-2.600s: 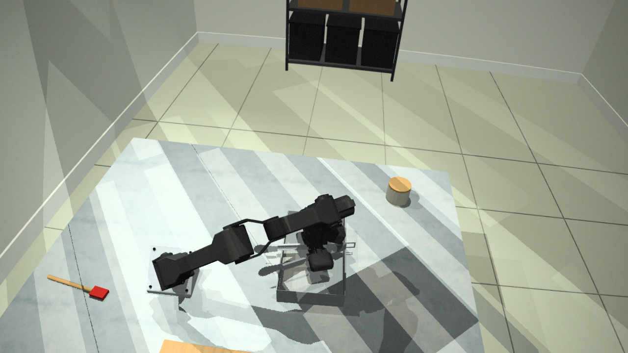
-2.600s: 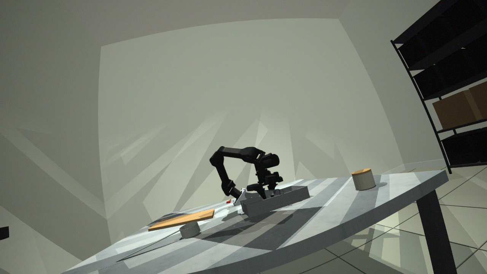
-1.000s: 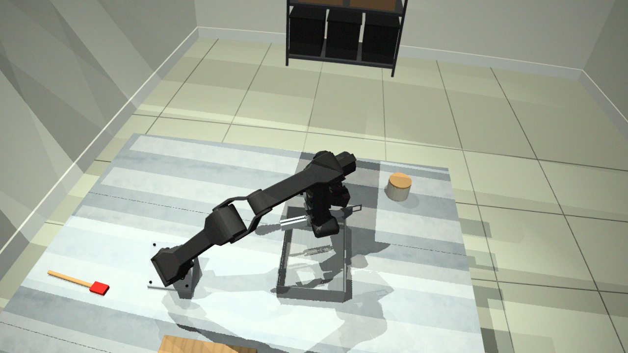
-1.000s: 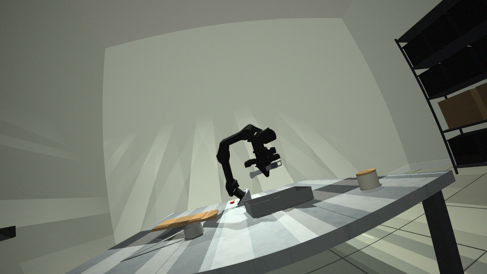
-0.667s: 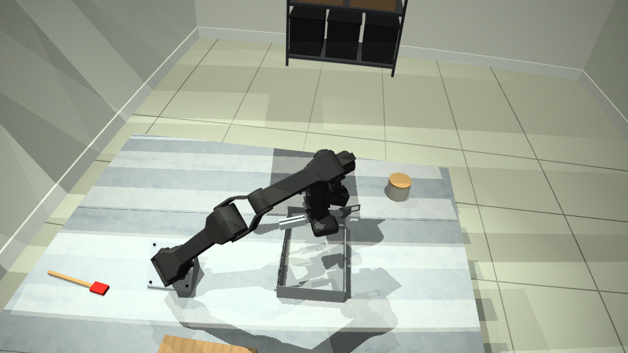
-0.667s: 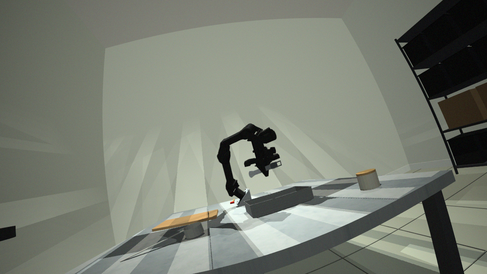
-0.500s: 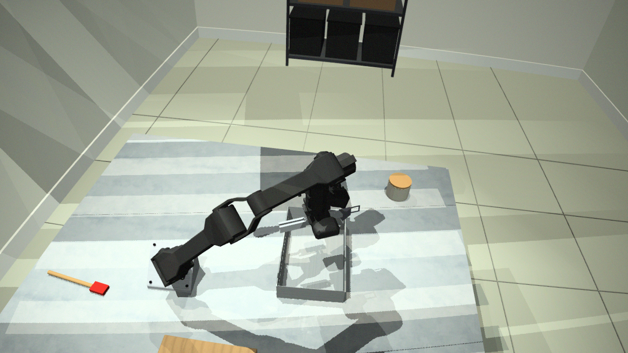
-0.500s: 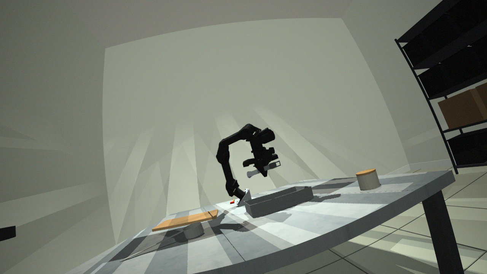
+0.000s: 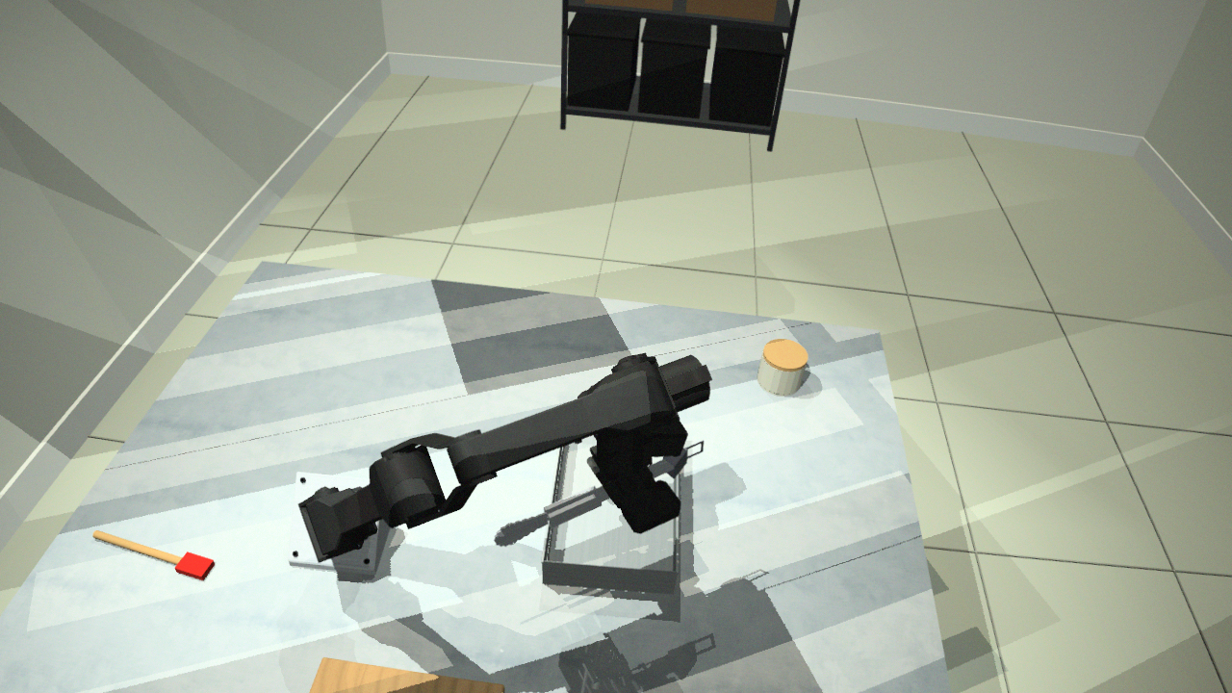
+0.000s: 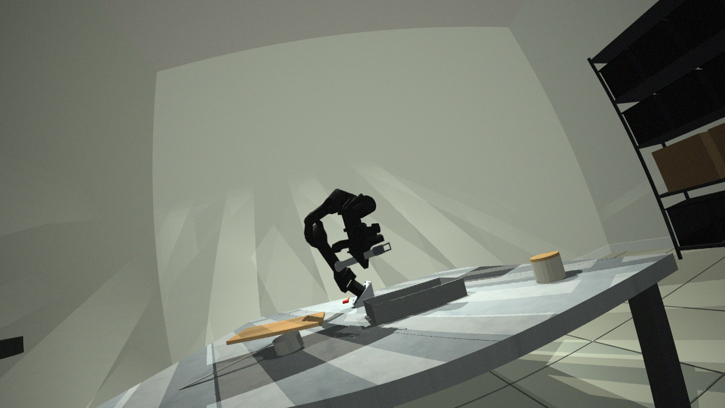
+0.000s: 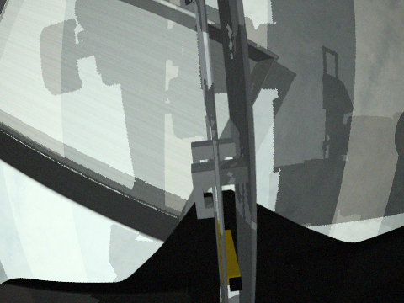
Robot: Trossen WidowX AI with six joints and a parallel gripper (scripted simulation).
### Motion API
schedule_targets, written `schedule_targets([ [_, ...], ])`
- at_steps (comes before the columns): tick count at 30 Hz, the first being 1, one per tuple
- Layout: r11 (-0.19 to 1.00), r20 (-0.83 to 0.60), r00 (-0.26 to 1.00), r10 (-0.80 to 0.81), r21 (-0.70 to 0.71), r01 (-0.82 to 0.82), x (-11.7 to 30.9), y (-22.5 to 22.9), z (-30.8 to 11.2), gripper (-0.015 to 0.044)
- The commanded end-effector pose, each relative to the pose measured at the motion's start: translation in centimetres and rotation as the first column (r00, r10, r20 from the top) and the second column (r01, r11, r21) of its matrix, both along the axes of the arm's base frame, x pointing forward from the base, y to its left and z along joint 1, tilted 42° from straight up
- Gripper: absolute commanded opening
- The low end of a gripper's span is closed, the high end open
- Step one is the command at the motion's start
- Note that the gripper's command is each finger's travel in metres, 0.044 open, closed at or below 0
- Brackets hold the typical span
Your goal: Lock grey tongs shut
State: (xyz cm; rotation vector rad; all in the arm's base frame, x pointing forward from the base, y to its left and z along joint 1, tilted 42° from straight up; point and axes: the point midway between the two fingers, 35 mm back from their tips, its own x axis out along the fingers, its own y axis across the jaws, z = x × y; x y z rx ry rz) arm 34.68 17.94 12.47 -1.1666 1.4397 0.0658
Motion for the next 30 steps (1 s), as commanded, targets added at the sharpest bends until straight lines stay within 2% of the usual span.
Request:
schedule_targets([
  [1, 0.999, -0.034, 0.998, 0.049, -0.016, -0.049, 0.1, -2.1, 1.8, -0.0150],
  [20, 0.960, -0.202, 0.947, 0.250, -0.076, -0.270, -1.8, -12.3, 9.4, -0.0150],
  [30, 0.952, -0.222, 0.937, 0.271, -0.082, -0.294, -2.3, -13.4, 10.0, -0.0150],
])
